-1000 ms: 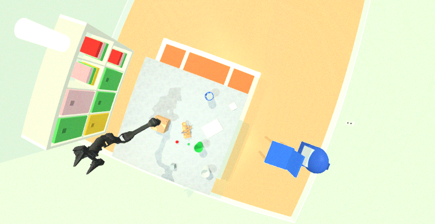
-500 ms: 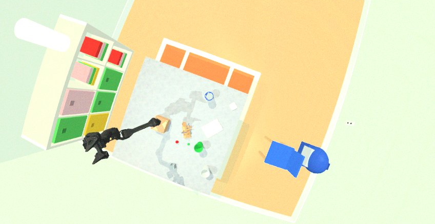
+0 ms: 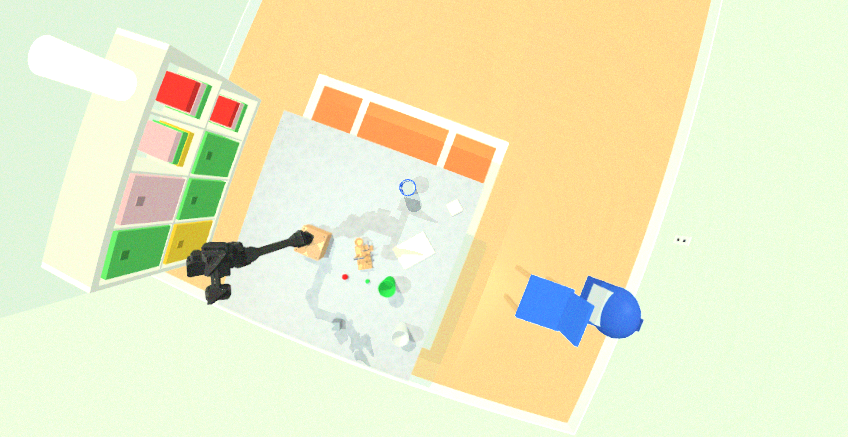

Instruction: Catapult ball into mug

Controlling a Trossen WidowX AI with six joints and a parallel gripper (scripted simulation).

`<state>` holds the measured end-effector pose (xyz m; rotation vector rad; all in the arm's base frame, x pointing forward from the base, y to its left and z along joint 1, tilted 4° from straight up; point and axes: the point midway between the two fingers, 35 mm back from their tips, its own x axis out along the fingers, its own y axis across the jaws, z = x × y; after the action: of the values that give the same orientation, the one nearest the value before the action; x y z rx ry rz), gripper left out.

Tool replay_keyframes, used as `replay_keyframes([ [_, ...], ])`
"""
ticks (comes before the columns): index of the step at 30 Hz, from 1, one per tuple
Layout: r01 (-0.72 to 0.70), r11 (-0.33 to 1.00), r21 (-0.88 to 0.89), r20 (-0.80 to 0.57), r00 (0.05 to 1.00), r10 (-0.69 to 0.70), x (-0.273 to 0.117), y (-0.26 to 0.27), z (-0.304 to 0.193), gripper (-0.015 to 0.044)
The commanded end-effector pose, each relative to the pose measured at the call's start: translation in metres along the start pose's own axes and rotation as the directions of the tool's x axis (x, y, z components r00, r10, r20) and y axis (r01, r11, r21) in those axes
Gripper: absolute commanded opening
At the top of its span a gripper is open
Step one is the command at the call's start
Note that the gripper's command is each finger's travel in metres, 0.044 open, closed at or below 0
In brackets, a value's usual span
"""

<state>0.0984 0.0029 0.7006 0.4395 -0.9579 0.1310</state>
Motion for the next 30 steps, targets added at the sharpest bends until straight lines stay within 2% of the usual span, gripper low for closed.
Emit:
replay_keyframes([
  [1,-0.019,0.999,-0.039,-0.041,0.999,0.017,0.003,0.009,-0.021,0.0440],
  [11,-0.102,0.987,-0.122,-0.222,0.972,0.073,0.010,0.035,-0.102,0.0440],
  [20,-0.156,0.976,-0.150,-0.411,0.908,0.082,0.005,0.042,-0.181,0.0440],
  [30,-0.189,0.965,-0.181,-0.531,0.845,0.065,0.001,0.035,-0.243,0.0440],
])
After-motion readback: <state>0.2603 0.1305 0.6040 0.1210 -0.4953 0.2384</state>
